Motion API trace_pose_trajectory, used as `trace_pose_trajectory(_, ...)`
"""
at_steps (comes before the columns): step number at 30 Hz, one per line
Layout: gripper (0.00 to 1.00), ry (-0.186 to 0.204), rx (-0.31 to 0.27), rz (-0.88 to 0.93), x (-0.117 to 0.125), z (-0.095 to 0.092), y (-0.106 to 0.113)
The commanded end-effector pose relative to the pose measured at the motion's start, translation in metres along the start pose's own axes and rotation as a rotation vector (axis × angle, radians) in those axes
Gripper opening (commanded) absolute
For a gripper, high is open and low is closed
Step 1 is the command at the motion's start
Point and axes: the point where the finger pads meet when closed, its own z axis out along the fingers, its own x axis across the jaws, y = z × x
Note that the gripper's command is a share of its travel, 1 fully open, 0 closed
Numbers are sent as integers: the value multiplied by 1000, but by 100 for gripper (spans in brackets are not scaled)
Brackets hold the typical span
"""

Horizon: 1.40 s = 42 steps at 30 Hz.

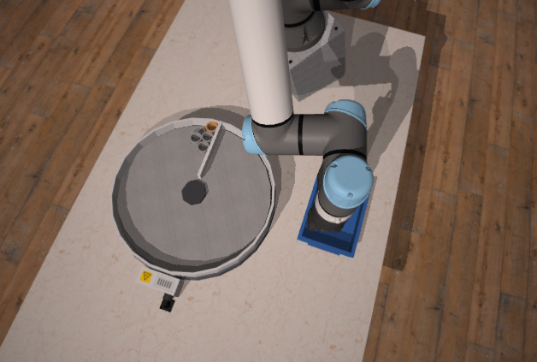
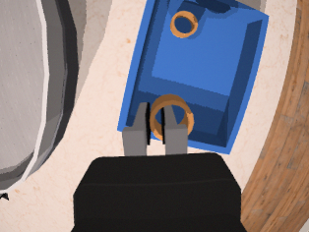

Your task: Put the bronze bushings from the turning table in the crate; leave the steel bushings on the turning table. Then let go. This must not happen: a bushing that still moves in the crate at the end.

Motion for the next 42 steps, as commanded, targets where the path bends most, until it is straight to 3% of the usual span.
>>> trace_pose_trajectory(1,0,0,-2,0,0,0,1)
trace_pose_trajectory(6,0,-2,1,3,1,25,3)
trace_pose_trajectory(18,0,-2,1,3,1,25,3)
trace_pose_trajectory(23,0,-3,4,6,1,50,4)
trace_pose_trajectory(42,0,-3,4,6,1,59,4)
